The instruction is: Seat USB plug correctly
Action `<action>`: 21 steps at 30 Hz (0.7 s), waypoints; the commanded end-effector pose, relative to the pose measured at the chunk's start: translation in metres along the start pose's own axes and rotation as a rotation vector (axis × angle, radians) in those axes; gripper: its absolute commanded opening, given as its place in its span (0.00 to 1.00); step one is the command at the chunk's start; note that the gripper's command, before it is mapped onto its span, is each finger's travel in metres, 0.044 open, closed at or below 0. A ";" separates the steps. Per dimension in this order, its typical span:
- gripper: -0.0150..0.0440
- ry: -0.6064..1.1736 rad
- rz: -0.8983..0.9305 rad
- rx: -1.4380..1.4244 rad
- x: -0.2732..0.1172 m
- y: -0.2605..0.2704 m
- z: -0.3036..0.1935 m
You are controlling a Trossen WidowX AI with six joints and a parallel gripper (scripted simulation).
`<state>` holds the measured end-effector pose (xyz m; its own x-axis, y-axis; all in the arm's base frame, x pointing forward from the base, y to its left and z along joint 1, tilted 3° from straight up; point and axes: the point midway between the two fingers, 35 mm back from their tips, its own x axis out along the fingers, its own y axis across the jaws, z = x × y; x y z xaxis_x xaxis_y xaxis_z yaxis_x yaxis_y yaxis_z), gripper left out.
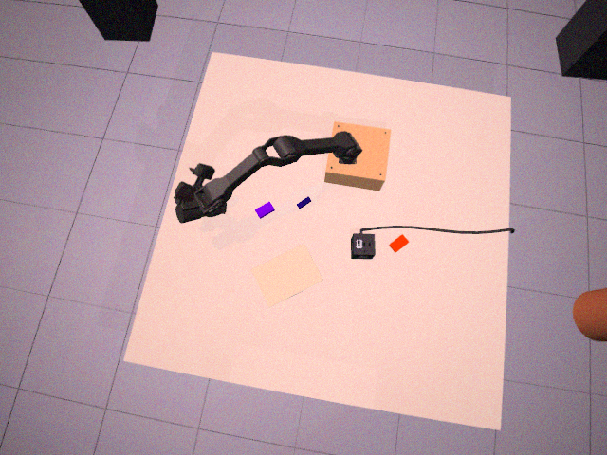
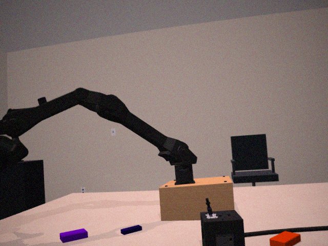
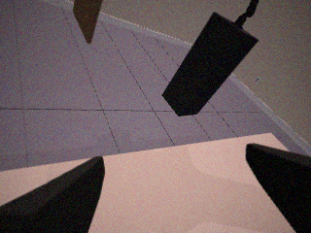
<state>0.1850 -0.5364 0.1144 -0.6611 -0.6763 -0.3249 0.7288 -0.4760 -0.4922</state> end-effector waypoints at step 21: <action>1.00 -0.336 0.909 -1.550 -0.331 0.038 -0.162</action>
<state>0.3920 -0.2907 0.0751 -0.0585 -0.6360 -0.7694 0.0989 0.7633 -0.6385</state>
